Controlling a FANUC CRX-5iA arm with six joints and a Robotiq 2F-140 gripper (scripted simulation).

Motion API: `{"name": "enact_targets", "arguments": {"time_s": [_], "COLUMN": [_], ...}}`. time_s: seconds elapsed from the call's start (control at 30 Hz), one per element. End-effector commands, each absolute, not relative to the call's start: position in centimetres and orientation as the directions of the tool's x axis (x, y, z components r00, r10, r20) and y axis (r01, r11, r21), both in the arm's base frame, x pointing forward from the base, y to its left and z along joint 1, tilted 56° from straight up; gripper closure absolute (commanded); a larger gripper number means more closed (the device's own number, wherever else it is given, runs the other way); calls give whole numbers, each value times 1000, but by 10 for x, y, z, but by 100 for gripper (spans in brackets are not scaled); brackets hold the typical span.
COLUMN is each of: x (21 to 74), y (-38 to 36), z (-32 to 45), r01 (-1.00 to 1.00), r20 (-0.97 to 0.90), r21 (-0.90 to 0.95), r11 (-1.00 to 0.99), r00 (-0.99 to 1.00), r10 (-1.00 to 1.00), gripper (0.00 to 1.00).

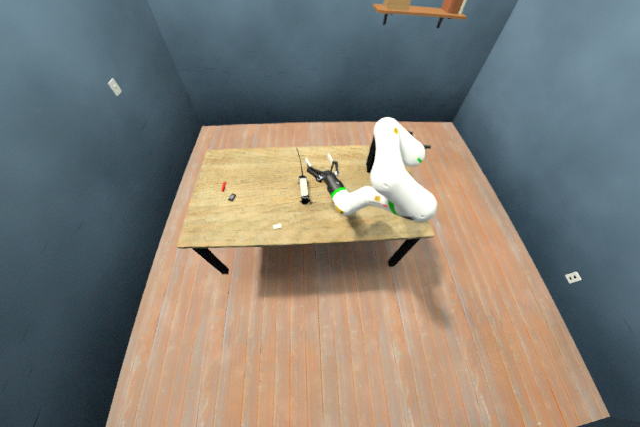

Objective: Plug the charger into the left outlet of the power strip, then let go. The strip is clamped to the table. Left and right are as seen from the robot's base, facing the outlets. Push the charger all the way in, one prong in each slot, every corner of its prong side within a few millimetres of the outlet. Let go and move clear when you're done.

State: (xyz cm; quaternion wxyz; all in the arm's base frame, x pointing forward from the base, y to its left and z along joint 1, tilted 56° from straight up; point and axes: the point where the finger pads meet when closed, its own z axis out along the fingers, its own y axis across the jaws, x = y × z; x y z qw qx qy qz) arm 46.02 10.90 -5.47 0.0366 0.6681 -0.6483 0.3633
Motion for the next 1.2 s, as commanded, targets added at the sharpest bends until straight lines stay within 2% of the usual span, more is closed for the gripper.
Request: {"name": "enact_targets", "arguments": {"time_s": [0.0, 0.67, 0.97, 1.0, 1.1, 1.17], "x": [460, 459, 423, 410, 410, 376], "y": [108, 102, 27, 13, 13, -9], "z": [-54, -57, -93, -102, -102, -124], "r01": [-893, -899, -929, -918, -918, -862], "r20": [533, 532, 526, 525, 525, 522], "r21": [-423, -416, -313, -282, -282, -207], "r11": [-156, -133, 197, 280, 280, 463], "r00": [-106, -122, -342, -392, -392, -498], "r10": [-840, -838, -779, -756, -756, -693], "gripper": [0, 0, 0, 0, 0, 0]}}
